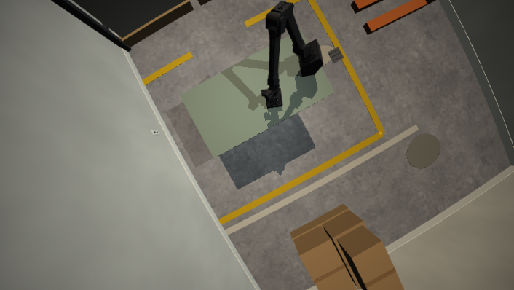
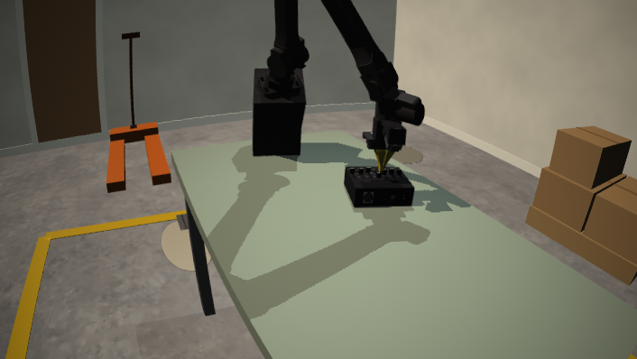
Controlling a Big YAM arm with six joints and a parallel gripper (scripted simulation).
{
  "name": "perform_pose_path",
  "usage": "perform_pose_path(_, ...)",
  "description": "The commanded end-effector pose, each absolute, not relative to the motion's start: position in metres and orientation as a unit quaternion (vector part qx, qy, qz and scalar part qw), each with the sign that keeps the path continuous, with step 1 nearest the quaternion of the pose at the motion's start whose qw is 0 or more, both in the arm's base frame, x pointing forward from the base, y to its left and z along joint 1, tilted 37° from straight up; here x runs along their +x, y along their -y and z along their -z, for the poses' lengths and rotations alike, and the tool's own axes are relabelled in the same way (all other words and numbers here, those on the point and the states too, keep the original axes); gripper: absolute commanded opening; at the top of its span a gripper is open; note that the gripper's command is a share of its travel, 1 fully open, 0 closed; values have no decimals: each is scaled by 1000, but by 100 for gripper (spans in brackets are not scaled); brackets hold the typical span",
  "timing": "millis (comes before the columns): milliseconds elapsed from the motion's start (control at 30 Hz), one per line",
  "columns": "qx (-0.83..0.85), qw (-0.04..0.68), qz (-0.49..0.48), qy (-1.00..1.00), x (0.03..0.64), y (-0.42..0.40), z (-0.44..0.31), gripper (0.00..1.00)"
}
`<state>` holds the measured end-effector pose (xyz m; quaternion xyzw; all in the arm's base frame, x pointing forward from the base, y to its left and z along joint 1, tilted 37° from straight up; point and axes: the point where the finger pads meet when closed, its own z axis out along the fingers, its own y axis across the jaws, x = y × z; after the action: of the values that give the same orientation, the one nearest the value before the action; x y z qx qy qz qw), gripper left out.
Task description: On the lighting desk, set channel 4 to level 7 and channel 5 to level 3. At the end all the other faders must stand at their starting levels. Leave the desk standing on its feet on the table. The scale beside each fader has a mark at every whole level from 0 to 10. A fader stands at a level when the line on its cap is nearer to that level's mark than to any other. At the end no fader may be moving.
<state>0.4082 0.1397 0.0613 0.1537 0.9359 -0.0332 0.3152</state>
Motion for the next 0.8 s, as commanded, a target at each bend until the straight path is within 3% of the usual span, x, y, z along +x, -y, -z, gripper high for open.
perform_pose_path(0, 151, 316, 32, -936, 412, -147, -63, 0)
perform_pose_path(767, 155, 322, 31, -933, 421, -140, -61, 0)
